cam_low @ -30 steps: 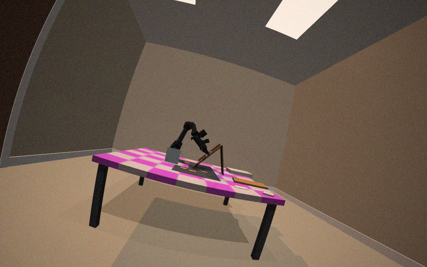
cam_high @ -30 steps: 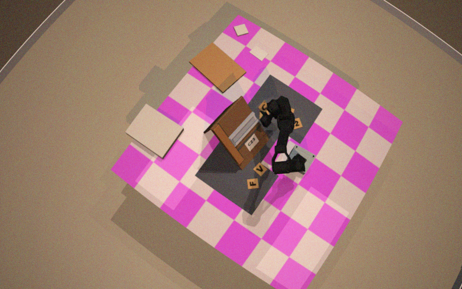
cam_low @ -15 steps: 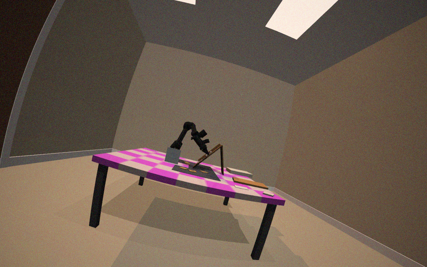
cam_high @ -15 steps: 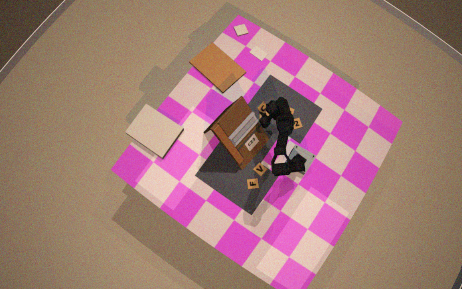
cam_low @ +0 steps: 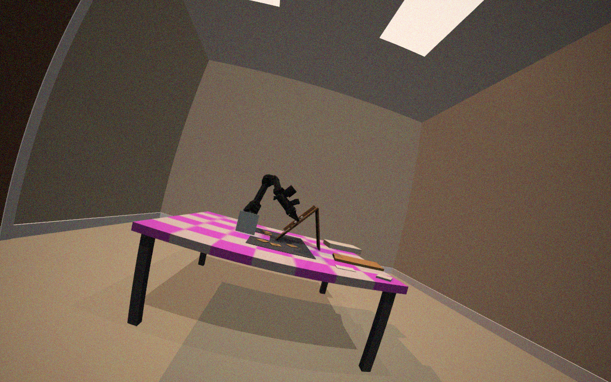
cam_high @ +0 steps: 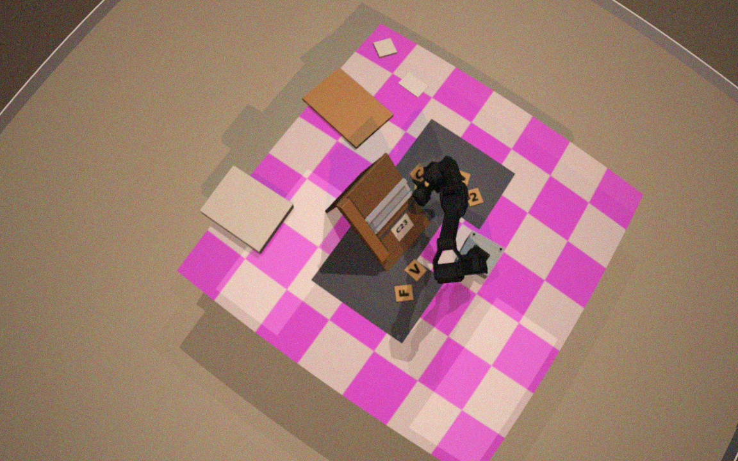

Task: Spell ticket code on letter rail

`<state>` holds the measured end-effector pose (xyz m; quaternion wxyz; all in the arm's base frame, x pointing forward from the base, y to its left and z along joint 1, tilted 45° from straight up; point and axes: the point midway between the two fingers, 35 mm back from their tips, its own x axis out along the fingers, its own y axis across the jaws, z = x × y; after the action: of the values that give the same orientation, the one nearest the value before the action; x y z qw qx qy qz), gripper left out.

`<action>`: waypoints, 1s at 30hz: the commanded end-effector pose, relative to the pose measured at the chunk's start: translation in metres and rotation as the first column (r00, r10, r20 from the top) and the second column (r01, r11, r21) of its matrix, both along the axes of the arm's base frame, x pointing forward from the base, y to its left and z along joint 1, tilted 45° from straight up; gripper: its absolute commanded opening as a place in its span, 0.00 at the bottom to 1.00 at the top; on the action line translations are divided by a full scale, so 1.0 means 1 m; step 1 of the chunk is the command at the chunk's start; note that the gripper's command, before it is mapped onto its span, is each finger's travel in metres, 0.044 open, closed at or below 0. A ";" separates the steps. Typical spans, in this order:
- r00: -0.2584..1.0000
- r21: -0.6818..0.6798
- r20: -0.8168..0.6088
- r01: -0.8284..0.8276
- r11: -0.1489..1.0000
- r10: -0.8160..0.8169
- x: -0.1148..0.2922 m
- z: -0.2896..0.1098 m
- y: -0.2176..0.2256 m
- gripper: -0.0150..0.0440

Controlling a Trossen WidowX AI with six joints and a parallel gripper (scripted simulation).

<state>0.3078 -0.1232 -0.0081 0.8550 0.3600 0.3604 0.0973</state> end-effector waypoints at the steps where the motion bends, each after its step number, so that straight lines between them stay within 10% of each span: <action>1: 1.000 -0.003 -0.003 0.004 1.000 -0.004 0.000 0.001 0.001 0.25; 30: 1.000 -0.002 -0.003 0.004 1.000 -0.004 0.001 0.011 0.012 0.25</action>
<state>0.3093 -0.1122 0.0021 0.8547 0.3605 0.3607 0.0975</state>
